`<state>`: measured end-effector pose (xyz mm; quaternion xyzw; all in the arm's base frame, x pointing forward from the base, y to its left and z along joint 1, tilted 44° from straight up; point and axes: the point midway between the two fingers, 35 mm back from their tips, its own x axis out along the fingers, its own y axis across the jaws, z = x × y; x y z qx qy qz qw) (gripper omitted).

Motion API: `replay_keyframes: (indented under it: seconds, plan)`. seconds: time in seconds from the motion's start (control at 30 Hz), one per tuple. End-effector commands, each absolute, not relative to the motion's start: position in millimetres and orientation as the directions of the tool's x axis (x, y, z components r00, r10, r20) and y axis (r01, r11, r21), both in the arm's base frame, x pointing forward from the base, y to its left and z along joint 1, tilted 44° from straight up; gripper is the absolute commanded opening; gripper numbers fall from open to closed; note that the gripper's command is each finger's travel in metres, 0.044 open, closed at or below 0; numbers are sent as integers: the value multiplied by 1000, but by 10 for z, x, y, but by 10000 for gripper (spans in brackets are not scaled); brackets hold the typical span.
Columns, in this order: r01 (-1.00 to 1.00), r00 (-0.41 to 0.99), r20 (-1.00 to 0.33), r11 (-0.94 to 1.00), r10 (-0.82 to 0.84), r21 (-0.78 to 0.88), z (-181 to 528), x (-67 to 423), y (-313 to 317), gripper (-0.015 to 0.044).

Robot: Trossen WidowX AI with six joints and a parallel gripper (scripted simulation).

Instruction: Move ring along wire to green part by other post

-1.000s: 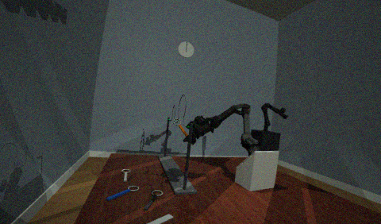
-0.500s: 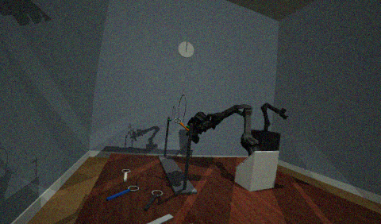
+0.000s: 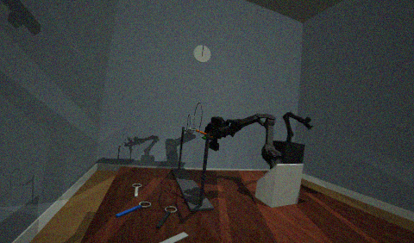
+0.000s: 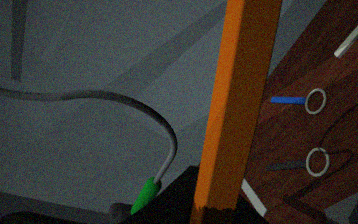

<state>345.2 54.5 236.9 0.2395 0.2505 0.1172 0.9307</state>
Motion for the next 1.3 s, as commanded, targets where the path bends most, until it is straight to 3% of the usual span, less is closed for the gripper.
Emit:
replay_keyframes:
  seconds: [0.0, 0.6, 1.27]
  plan:
    - [-102, 839, -385, 806, 385, 583, 2488, 3410, 666, -150]
    - [-76, 809, -309, 611, 500, 788, 2815, 3326, 955, -150]
    - [-49, 790, -236, 441, 566, 896, 3161, 3268, 1115, -150]
